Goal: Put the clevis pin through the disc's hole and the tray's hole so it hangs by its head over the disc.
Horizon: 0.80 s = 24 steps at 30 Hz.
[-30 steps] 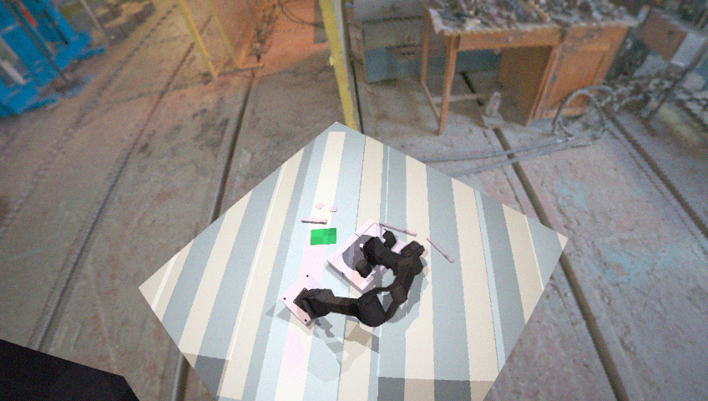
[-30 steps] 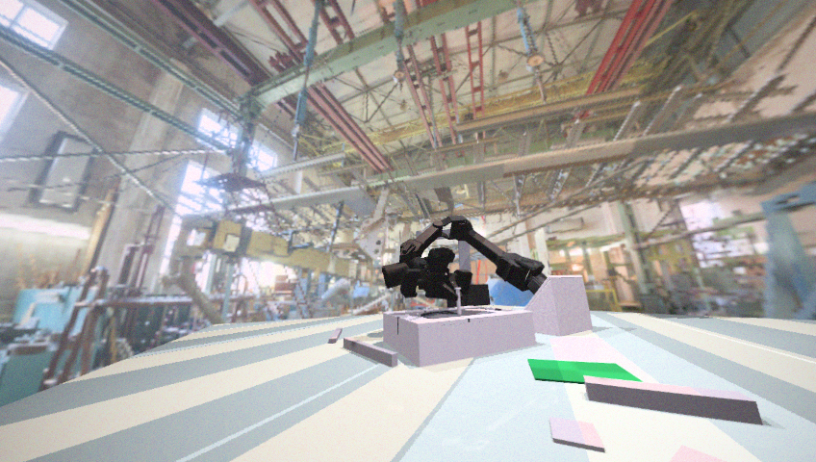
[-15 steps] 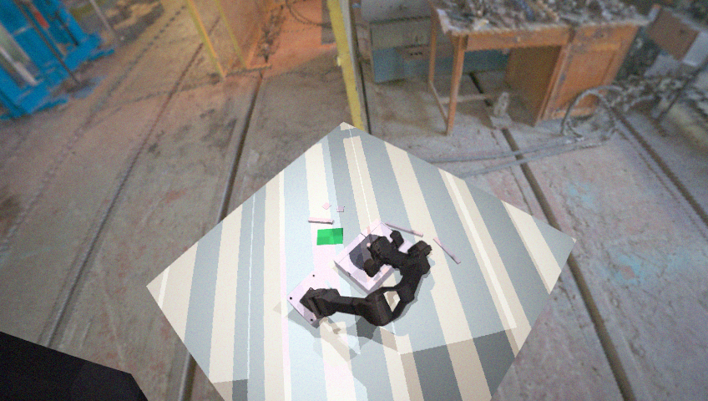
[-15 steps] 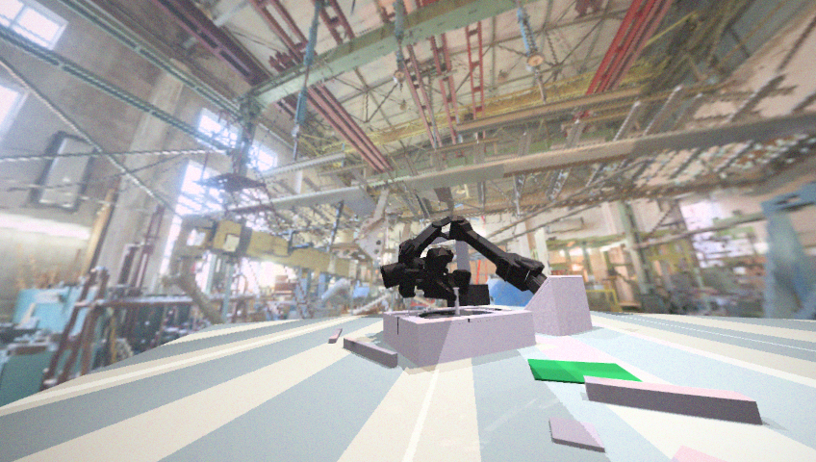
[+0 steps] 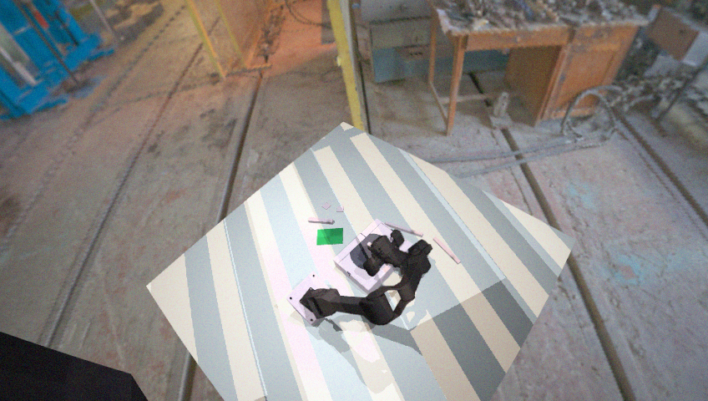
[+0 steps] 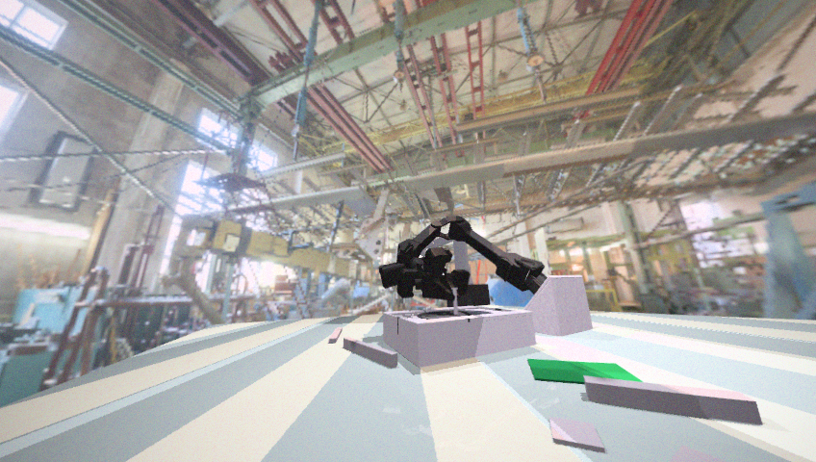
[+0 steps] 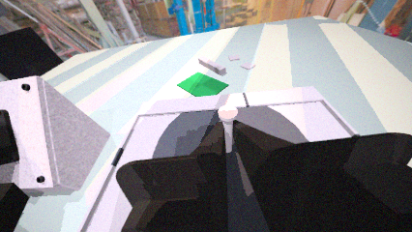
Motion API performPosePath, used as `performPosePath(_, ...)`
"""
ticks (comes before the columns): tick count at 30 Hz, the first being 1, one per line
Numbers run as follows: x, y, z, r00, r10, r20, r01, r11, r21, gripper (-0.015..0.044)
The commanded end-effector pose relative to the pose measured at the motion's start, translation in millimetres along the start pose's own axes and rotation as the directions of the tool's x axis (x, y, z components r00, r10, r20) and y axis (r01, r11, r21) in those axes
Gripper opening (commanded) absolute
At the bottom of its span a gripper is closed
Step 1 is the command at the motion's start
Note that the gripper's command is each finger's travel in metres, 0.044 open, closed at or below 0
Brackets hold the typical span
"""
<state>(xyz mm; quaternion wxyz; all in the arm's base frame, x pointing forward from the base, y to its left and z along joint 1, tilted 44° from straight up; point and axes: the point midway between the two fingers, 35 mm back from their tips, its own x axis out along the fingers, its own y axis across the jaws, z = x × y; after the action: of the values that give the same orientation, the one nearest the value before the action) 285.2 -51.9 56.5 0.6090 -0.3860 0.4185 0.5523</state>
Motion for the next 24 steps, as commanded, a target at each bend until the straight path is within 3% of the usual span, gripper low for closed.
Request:
performPosePath(1, -0.4, -2.6, -0.4, 1.000, -0.005, -0.002, 0.005, 1.000, 0.002, 0.0000)
performPosePath(24, -0.5, -9.4, -0.4, 1.000, -0.005, -0.002, 0.005, 1.000, 0.001, 0.0000)
